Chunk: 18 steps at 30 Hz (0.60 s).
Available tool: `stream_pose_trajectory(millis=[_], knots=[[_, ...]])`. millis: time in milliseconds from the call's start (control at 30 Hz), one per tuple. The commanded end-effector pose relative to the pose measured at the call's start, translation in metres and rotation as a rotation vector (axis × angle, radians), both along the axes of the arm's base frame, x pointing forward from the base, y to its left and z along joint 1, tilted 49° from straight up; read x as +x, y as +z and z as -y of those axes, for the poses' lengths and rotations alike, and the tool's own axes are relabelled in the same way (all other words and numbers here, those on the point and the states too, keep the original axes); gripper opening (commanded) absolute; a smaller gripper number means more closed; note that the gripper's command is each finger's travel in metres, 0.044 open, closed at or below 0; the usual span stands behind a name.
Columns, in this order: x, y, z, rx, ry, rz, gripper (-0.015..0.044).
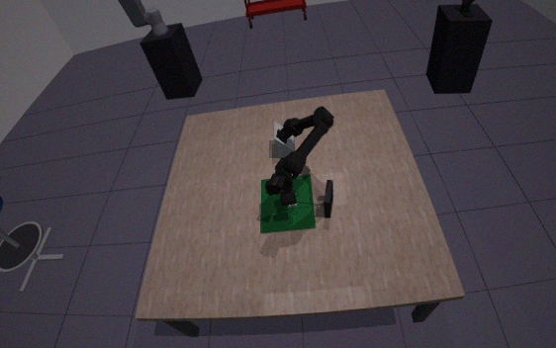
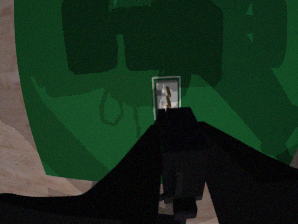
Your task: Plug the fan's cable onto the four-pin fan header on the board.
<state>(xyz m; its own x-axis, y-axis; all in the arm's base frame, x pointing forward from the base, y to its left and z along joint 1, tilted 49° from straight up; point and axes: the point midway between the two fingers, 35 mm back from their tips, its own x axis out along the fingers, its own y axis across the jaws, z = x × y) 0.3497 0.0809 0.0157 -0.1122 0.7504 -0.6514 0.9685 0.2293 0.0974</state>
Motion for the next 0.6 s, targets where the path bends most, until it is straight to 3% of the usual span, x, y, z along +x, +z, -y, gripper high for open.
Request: stream_pose_trajectory(millis=[0,567], knots=[[0.000,-0.001,0.001,-0.005,0.004,0.001,0.0000],[-0.003,-0.016,-0.015,-0.004,0.004,0.001,0.0000]])
